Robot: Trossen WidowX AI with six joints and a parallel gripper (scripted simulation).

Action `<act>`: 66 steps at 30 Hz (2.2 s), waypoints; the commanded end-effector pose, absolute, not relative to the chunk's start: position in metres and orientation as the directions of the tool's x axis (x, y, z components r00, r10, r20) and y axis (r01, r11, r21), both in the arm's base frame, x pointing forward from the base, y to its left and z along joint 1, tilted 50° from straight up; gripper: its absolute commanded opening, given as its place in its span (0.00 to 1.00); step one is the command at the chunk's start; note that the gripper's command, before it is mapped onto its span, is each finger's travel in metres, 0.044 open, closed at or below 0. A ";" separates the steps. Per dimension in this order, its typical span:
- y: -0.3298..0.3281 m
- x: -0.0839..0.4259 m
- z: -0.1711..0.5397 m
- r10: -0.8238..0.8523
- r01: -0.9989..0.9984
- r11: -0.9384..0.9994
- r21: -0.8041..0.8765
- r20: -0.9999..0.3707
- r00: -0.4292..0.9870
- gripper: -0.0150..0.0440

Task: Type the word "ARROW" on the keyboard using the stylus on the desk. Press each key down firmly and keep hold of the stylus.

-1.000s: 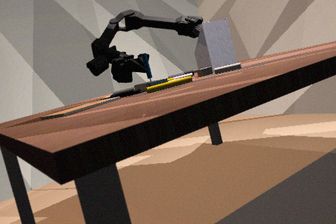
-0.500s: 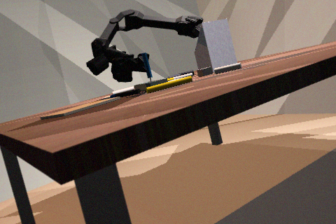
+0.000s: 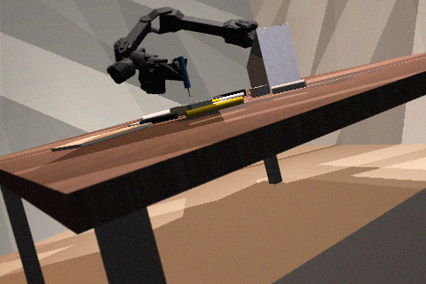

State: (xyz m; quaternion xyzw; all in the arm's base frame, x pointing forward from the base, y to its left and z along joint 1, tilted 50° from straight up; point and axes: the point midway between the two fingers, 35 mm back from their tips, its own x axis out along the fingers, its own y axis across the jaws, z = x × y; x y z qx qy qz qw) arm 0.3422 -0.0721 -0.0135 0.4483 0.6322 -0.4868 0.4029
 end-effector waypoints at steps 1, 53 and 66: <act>-0.072 0.342 -0.014 0.175 0.959 0.124 -0.254 -0.946 -0.273 0.36; -0.113 0.331 0.002 0.173 0.960 0.119 -0.252 -0.947 -0.270 0.39; -0.115 0.331 0.000 0.173 0.960 0.119 -0.252 -0.947 -0.270 0.39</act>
